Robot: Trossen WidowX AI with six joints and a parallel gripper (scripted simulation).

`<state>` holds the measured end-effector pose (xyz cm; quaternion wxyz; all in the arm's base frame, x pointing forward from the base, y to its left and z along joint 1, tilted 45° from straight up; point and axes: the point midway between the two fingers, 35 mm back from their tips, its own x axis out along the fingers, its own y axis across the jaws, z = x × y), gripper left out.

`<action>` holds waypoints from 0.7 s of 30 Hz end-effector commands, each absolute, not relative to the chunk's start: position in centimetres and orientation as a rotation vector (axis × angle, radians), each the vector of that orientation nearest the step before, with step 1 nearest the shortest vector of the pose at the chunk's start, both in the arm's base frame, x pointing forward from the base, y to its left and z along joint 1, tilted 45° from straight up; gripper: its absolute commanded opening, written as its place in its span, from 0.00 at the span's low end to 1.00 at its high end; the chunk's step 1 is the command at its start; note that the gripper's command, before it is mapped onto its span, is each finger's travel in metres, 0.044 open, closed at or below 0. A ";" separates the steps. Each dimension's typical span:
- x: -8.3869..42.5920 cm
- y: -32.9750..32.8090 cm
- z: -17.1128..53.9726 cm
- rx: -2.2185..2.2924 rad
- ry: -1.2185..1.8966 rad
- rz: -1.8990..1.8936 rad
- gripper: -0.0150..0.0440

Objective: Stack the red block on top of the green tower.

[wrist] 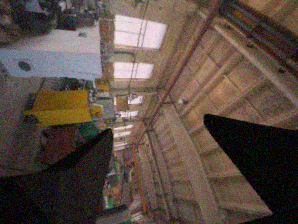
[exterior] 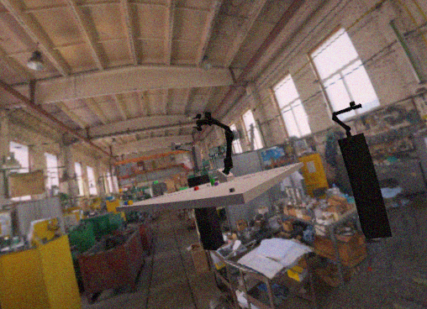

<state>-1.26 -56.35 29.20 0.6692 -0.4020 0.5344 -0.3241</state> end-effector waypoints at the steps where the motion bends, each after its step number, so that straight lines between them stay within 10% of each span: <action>1: 4.2 -55.9 25.8 -0.800 1.120 -0.623 1.00; 21: 29.5 -41.1 9.6 -0.023 0.958 -0.040 1.00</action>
